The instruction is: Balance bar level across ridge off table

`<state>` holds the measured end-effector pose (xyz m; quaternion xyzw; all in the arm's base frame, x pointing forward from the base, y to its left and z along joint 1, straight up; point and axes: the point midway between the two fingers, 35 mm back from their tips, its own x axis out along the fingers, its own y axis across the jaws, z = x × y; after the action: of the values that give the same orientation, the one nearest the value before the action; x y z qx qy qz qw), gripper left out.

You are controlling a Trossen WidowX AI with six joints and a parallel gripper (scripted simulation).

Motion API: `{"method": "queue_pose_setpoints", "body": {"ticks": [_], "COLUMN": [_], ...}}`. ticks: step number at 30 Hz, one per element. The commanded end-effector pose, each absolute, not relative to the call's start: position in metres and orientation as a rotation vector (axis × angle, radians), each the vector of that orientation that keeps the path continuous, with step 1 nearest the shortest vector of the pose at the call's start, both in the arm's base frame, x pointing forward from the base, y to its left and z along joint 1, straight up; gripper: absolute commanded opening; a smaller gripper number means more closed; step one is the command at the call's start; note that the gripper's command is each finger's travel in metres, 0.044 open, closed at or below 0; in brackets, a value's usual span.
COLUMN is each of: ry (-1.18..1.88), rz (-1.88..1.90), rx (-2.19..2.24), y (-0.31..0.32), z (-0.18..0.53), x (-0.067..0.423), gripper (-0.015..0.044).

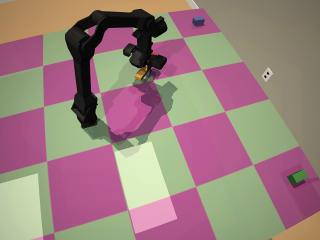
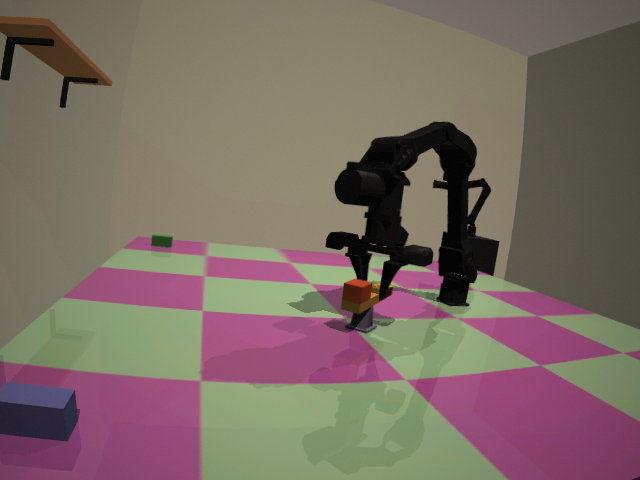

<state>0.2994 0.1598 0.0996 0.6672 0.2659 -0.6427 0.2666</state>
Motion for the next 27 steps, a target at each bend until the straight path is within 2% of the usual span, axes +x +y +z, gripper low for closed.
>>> {"method": "queue_pose_setpoints", "body": {"ticks": [1, 27], "ry": [0.721, 0.721], "rz": [-1.738, -1.738], "rx": [1.804, 1.804], "y": [0.1606, 0.1604], "z": [0.0987, 0.0965], "x": [0.2995, 0.2991], "gripper": [0.0, 0.0]}}
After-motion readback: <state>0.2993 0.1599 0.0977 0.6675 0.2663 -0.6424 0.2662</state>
